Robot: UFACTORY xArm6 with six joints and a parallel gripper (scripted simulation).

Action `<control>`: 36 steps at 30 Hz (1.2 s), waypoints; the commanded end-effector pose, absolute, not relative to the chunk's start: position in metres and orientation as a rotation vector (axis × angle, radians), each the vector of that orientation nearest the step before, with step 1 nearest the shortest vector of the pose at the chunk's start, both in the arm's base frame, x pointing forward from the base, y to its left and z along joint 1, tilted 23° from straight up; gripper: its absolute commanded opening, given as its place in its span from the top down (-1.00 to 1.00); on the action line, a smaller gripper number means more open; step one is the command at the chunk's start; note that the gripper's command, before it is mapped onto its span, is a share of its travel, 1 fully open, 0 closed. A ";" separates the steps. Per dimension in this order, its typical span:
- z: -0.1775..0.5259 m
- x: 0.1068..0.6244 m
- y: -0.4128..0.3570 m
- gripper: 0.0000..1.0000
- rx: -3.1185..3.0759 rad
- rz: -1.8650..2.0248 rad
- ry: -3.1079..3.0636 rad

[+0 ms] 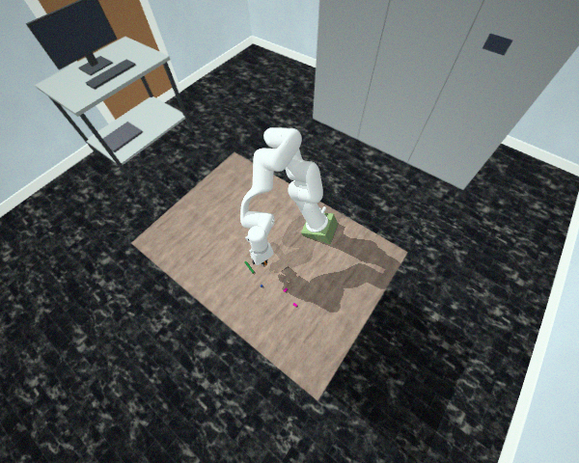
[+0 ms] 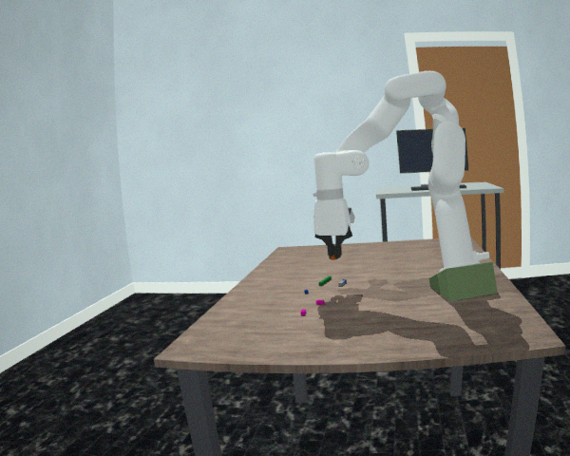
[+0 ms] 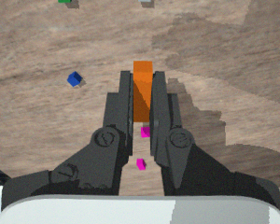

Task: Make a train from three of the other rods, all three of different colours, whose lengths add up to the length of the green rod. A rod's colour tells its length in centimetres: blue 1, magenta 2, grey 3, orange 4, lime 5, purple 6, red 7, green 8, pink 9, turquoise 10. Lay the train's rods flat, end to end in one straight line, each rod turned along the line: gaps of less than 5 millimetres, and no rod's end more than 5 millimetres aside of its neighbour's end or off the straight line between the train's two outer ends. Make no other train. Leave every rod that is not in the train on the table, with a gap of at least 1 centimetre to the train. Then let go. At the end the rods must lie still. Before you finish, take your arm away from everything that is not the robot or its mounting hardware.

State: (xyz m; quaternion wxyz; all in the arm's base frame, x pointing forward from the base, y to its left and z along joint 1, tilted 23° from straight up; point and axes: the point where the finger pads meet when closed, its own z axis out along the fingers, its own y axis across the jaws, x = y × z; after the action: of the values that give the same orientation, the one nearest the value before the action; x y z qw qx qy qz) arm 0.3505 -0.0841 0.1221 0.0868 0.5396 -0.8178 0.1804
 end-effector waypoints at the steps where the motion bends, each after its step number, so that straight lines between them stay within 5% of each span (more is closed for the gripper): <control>1: 0.110 0.352 -0.089 0.92 1.608 0.541 -2.438; 36: 0.051 0.355 -0.114 0.92 1.608 0.541 -2.438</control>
State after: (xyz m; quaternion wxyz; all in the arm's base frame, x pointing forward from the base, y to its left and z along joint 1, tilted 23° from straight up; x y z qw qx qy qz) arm 0.3536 -0.1141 0.0501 0.0867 0.5395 -0.8178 0.1805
